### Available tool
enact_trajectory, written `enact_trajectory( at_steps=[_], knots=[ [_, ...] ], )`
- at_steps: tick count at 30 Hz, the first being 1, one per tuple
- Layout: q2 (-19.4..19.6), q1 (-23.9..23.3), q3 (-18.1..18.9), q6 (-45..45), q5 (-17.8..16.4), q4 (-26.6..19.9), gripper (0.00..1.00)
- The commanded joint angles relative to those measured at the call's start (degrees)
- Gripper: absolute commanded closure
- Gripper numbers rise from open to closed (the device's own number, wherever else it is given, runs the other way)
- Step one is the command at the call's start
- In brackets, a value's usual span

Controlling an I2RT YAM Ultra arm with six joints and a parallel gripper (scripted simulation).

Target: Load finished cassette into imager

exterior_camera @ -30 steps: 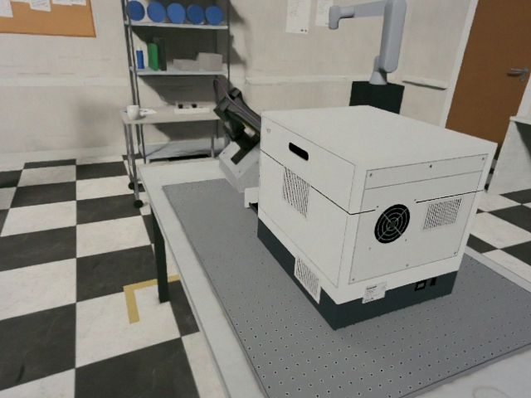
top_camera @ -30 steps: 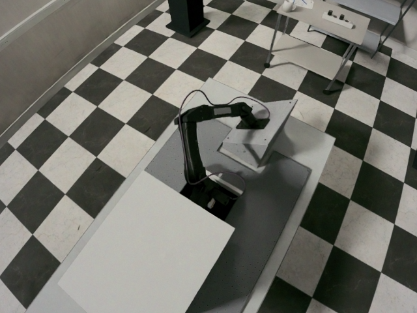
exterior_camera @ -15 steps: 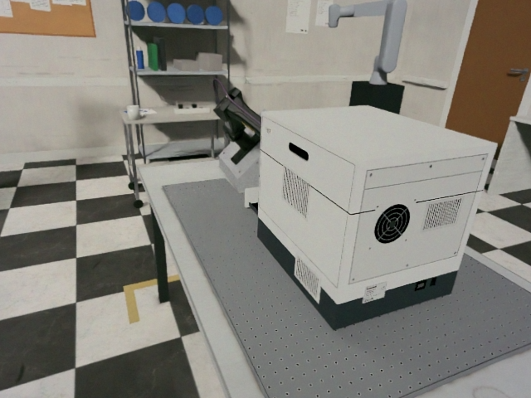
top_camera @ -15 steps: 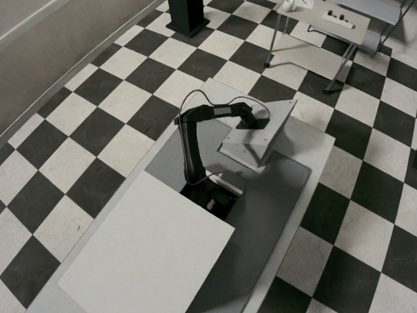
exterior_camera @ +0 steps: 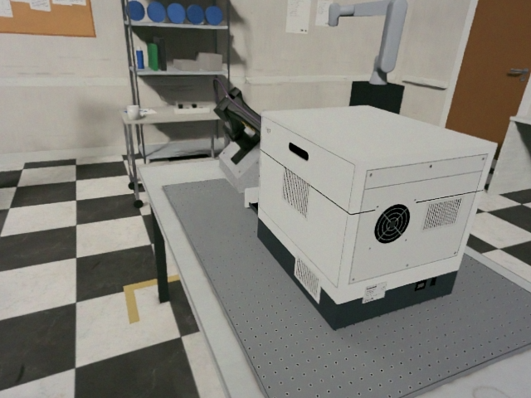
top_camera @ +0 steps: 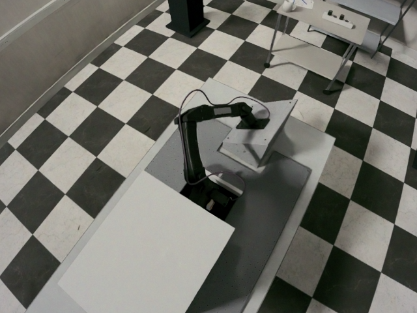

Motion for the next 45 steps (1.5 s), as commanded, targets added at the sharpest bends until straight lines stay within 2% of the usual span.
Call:
enact_trajectory(
  at_steps=[1, 22, 25, 45],
  knots=[
    [-1.8, 1.9, -1.1, -0.3, 0.3, 1.0, 0.09],
    [-2.3, 1.9, -1.9, -0.1, 0.2, 0.4, 0.09],
    [-2.4, 2.0, -1.0, -0.1, 0.2, 0.3, 0.09],
    [-2.5, 2.0, -2.3, 0.2, 0.2, 1.1, 0.09]
  ],
)
